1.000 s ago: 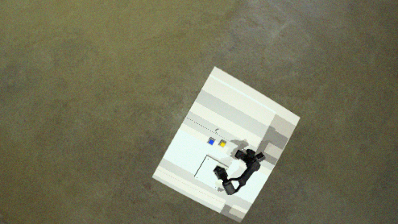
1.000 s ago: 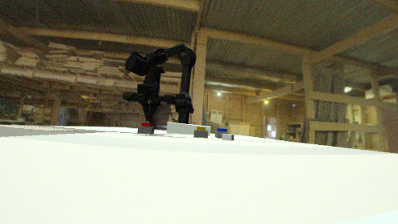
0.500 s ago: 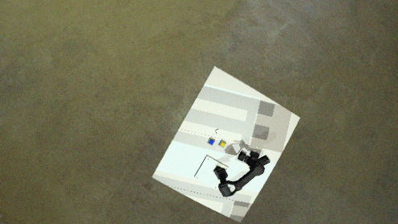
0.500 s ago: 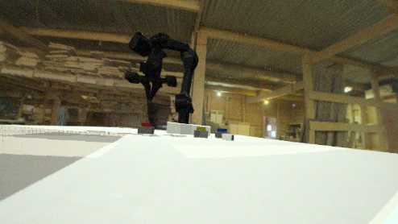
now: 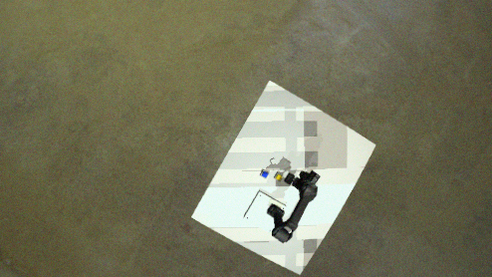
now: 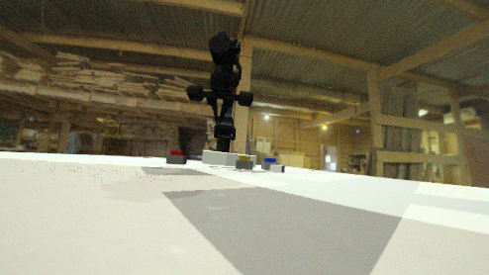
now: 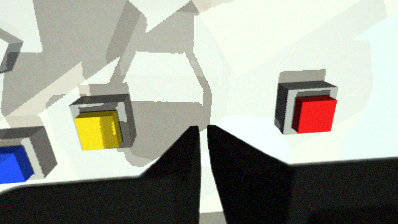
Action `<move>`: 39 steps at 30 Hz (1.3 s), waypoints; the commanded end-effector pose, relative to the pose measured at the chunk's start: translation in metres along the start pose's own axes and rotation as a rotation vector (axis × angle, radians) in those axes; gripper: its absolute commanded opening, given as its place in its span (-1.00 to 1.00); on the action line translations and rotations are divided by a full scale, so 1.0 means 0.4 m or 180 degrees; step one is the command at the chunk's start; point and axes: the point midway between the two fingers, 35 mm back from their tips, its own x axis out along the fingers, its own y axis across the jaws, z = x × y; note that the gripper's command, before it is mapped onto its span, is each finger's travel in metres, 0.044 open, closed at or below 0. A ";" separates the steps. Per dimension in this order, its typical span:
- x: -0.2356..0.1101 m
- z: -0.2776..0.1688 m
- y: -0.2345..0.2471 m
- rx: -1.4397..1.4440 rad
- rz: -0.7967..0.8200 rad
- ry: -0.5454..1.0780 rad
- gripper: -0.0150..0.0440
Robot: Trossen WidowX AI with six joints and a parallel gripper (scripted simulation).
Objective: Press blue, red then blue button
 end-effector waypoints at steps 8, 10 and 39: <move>-0.006 -0.076 0.325 0.0003 0.0026 -0.0011 -0.42; -0.007 -0.107 0.375 0.0004 0.0036 -0.0010 -0.42; 0.176 -0.170 0.458 0.0004 0.0056 -0.0003 -0.42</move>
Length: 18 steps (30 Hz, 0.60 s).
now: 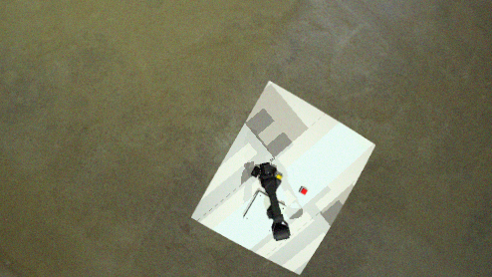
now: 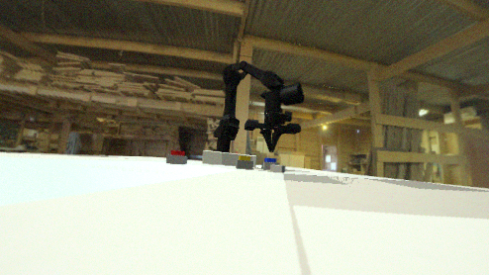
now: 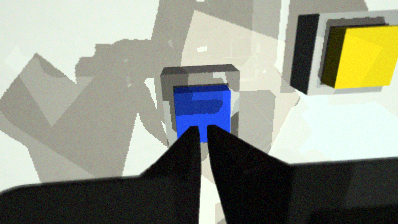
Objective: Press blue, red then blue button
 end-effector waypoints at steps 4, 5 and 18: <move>0.036 -0.002 -0.003 0.0011 -0.0026 0.0010 -0.42; 0.041 -0.002 -0.003 0.0011 -0.0026 0.0010 -0.42; 0.071 -0.003 -0.005 0.0011 -0.0026 0.0011 -0.42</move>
